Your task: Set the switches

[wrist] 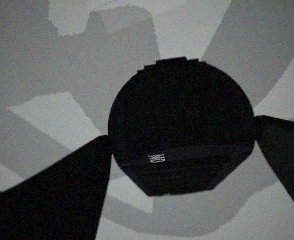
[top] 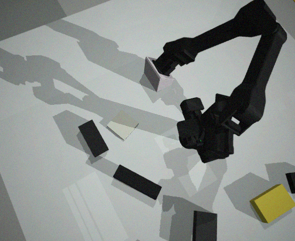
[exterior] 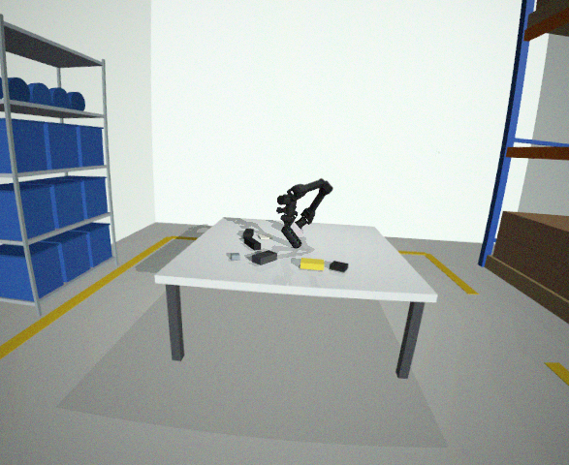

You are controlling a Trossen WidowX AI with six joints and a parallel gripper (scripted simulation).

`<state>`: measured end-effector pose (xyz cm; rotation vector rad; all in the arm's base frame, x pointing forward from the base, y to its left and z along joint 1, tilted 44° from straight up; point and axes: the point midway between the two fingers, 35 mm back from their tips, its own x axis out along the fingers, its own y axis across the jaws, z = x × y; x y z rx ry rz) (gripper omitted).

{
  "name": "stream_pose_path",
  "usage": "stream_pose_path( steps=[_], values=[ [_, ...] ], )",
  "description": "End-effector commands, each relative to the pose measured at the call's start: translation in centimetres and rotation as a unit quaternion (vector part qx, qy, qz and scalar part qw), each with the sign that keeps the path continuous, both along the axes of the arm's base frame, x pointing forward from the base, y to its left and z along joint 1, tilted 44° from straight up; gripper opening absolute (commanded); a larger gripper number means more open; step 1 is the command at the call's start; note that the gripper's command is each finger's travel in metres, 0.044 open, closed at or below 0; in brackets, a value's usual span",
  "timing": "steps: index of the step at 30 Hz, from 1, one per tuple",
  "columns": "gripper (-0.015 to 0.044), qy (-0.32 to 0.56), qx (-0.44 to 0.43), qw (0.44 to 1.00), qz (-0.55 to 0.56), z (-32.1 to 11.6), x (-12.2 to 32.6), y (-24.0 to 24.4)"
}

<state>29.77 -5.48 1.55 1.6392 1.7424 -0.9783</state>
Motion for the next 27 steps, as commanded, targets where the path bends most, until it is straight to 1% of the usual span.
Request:
stream_pose_path(
  steps=[1,27],
  values=[
    [0.0336,-0.002,-0.003,1.000,-0.002,0.6,0.1,0.2],
    [0.0336,-0.001,-0.030,1.000,0.002,2.5,0.4,1.4]
  ],
)
